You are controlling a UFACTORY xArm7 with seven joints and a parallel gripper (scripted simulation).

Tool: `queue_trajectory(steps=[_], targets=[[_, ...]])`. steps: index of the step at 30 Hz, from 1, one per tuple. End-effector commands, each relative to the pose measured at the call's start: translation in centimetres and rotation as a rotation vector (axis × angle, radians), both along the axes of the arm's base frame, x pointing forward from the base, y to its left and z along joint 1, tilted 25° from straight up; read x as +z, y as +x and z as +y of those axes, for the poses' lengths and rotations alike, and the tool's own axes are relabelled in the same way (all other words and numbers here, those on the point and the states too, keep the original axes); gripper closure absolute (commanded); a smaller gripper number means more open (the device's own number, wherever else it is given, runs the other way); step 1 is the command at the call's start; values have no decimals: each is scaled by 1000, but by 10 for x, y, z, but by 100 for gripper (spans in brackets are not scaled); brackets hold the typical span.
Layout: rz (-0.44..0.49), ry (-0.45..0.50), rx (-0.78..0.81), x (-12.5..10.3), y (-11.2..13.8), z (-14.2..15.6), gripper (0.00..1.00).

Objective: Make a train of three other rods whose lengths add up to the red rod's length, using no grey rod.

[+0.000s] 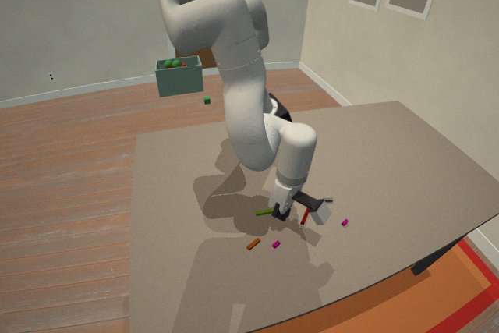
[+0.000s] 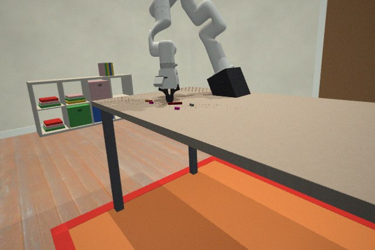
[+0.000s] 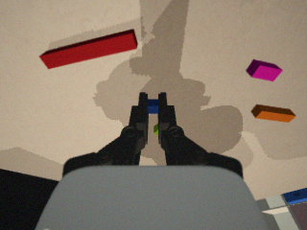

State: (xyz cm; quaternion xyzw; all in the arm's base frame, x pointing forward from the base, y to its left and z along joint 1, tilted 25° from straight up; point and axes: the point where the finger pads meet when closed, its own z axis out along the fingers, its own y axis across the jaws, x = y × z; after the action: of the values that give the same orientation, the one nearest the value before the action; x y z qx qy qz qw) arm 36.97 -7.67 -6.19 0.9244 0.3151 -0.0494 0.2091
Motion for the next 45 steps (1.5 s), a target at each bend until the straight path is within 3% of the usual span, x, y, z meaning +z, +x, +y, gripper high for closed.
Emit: queue_trajectory(steps=[1, 34, 45], targets=[[-3, 1, 2, 1, 1, 1, 96], [-3, 1, 2, 2, 1, 2, 96], [-3, 1, 2, 45, -1, 21, 96]])
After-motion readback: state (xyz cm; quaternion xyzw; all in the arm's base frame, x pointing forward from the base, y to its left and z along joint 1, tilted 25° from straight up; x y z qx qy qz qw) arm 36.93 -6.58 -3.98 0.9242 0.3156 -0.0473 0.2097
